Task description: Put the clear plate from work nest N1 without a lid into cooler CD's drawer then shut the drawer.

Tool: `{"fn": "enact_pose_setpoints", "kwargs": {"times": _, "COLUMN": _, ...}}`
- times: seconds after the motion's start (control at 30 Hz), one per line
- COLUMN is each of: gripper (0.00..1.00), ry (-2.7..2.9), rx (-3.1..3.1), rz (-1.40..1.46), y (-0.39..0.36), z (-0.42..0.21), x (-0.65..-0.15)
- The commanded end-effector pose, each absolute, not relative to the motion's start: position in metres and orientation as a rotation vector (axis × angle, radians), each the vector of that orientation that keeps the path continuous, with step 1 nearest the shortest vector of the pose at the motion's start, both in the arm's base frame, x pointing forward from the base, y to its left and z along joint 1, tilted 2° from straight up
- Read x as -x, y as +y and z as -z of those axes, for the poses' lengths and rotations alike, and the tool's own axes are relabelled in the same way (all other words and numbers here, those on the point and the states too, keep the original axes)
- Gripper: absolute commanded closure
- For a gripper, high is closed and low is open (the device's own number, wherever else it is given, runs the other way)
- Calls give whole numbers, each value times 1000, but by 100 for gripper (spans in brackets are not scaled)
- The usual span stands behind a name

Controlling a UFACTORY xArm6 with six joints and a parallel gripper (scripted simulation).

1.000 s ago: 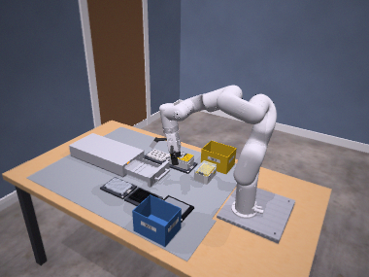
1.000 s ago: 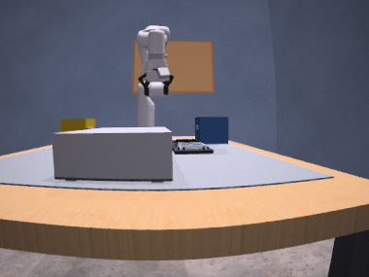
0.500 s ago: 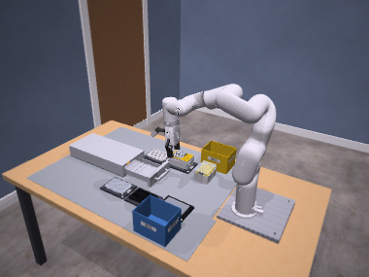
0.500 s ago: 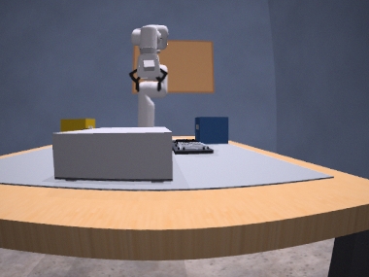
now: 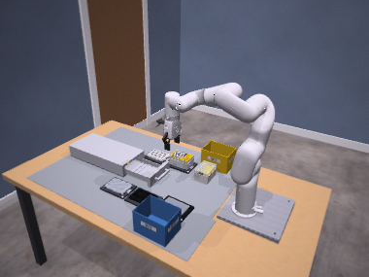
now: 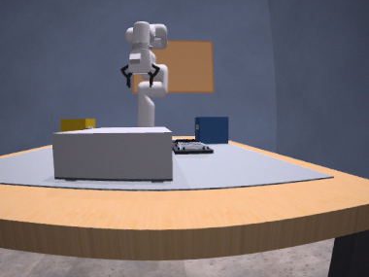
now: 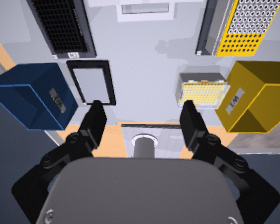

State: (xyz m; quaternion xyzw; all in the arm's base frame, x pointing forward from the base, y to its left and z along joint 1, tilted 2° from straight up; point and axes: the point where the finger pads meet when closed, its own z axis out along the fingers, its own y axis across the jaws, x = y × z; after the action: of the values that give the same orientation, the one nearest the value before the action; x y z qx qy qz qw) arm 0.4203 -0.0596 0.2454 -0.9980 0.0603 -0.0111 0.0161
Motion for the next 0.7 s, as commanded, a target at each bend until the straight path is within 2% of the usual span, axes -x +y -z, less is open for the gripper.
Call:
{"fn": "enact_pose_setpoints", "kwargs": {"times": 0.0, "gripper": 0, "ry": 194, "rx": 3104, "rz": 44, "y": -61, "z": -247, "x": -423}}
{"fn": "enact_pose_setpoints", "kwargs": {"times": 0.33, "gripper": 0, "ry": 194, "rx": 3104, "rz": 44, "y": -61, "z": -247, "x": -423}}
{"fn": "enact_pose_setpoints", "kwargs": {"times": 0.67, "gripper": 0, "ry": 171, "rx": 3106, "rz": 45, "y": -40, "z": -237, "x": -455}}
